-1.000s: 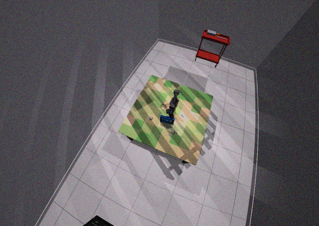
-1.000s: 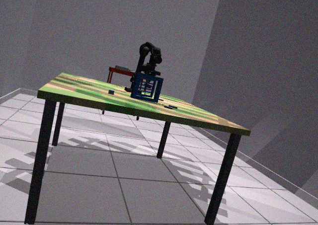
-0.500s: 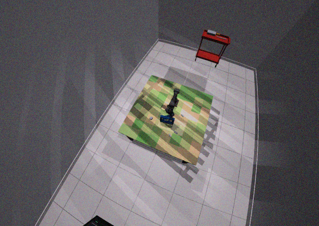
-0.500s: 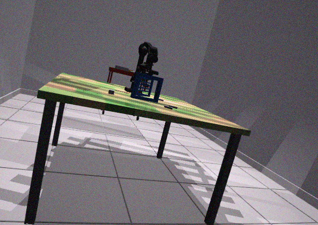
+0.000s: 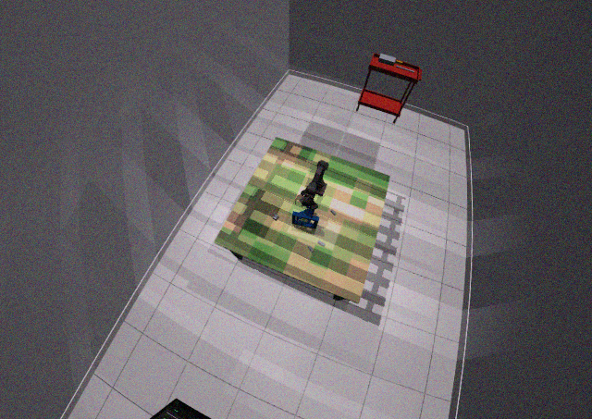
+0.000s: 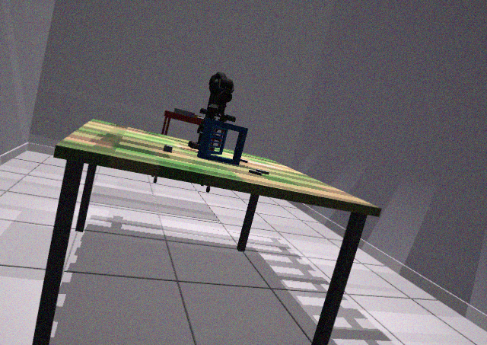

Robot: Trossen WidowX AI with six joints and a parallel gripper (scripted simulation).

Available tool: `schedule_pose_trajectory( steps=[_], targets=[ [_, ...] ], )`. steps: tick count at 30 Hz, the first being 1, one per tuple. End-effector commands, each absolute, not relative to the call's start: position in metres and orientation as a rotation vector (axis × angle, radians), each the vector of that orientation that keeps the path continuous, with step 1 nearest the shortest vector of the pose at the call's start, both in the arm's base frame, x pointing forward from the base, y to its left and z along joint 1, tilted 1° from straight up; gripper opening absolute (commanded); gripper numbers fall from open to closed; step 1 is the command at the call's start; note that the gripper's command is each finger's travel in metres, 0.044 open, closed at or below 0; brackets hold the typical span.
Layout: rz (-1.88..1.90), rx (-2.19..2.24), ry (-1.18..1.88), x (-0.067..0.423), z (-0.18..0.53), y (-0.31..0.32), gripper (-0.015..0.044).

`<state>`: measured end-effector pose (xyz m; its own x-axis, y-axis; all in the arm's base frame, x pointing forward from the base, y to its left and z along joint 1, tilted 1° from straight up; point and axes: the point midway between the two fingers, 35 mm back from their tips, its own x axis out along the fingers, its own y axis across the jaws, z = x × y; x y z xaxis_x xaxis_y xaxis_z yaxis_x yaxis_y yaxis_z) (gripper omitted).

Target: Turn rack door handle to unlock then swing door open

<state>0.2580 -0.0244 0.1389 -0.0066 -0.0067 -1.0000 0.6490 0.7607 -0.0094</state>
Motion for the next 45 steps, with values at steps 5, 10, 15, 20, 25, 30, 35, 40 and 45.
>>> schedule_pose_trajectory(
  steps=[5,10,15,20,25,30,35,40,45],
  targets=[
    [-0.443,0.434,1.519,0.252,0.139,-0.038,0.0008],
    [-0.391,0.38,1.529,0.249,0.139,-0.047,0.0008],
    [-0.342,0.329,1.538,0.247,0.139,-0.056,0.0008],
    [-0.292,0.277,1.545,0.245,0.139,-0.065,0.0008],
    [-0.243,0.226,1.552,0.243,0.139,-0.074,0.0008],
    [-0.189,0.17,1.558,0.242,0.139,-0.084,0.0008],
    [-0.137,0.116,1.562,0.242,0.14,-0.093,0.0008],
    [-0.085,0.063,1.565,0.243,0.14,-0.103,0.0008],
    [-0.028,0.004,1.566,0.244,0.14,-0.113,0.0008]
  ],
)
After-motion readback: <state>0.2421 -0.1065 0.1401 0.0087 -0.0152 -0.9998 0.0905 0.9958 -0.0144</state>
